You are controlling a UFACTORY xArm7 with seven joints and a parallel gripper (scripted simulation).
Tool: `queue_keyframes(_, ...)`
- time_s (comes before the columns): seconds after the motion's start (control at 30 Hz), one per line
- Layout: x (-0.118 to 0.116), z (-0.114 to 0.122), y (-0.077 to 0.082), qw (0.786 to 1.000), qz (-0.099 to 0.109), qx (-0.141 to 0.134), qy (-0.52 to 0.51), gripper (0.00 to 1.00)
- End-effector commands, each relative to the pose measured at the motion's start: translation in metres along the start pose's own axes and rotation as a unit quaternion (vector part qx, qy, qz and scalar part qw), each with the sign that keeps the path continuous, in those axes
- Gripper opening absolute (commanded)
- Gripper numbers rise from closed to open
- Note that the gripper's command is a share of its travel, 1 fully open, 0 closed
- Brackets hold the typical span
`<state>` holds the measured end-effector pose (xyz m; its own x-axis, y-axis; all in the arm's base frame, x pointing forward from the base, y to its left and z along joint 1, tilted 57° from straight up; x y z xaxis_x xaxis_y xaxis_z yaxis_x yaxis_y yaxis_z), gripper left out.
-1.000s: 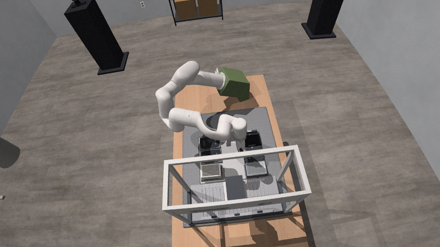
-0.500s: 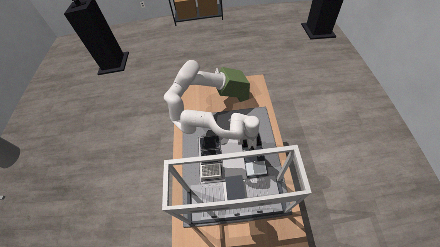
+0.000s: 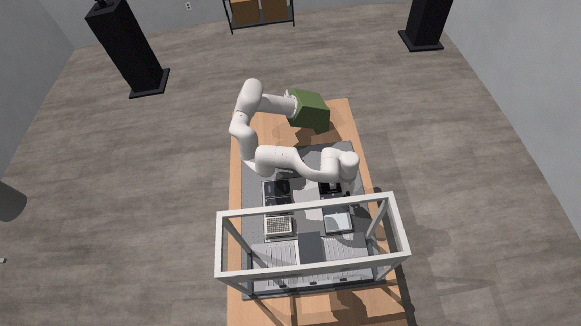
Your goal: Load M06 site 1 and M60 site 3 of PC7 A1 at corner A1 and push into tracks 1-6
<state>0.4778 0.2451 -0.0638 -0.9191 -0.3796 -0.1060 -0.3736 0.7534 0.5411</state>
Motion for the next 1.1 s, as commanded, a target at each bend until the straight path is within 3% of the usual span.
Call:
queue_keyframes(0.0,-0.004,0.013,0.003,1.000,-0.001,-0.001,0.000,1.00)
queue_keyframes(0.33,-0.011,0.063,0.003,1.000,-0.001,-0.001,0.000,1.00)
queue_keyframes(0.87,-0.011,0.064,0.003,1.000,-0.001,-0.001,0.000,1.00)
queue_keyframes(1.07,-0.011,0.064,-0.007,1.000,-0.001,-0.001,0.000,1.00)
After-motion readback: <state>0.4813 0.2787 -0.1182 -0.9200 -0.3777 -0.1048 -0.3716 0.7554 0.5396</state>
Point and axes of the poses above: the point where the finger pads meet when closed, its own y axis back along the fingers, its own x axis across the jaws, z = x × y, the point moved 5 cm from there along y, back along the fingers, and after that the axes turned 8 degrees about y, right-handed, at the moved point
